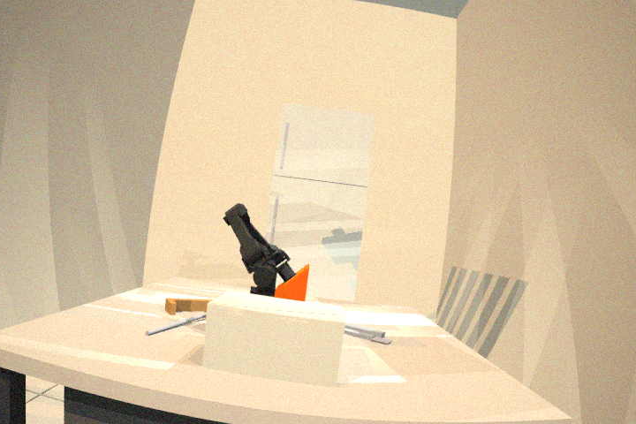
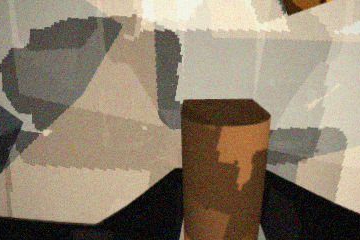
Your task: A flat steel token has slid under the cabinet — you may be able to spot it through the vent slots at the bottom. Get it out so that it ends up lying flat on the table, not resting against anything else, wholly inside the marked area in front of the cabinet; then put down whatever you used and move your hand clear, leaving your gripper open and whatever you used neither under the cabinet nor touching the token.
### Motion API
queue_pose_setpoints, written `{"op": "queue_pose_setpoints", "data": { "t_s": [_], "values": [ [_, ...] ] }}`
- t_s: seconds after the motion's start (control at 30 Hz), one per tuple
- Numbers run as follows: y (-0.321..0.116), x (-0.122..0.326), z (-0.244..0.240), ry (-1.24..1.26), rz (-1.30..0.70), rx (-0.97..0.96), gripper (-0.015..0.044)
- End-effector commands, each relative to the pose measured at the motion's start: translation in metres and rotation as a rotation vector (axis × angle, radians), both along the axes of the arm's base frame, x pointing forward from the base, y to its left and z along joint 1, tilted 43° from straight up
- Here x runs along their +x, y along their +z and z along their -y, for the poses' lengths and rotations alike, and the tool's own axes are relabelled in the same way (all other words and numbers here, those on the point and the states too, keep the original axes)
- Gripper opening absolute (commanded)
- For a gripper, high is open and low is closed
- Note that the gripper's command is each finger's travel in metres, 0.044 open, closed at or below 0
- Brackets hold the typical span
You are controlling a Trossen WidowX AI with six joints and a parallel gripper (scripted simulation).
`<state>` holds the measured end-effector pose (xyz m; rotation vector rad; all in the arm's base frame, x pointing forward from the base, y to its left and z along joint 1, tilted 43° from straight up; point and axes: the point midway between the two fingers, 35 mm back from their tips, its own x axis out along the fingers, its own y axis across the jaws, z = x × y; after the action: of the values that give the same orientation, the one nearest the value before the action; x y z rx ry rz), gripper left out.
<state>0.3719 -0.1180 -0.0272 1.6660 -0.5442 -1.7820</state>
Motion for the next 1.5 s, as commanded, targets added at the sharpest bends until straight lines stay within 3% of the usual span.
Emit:
{"op": "queue_pose_setpoints", "data": {
  "t_s": [0.0, 1.47],
  "values": [
    [0.000, -0.005, 0.001, 0.002, -0.006, 0.001, 0.0000],
    [0.006, -0.049, 0.008, 0.002, -0.009, 0.000, 0.0000]
  ]
}}
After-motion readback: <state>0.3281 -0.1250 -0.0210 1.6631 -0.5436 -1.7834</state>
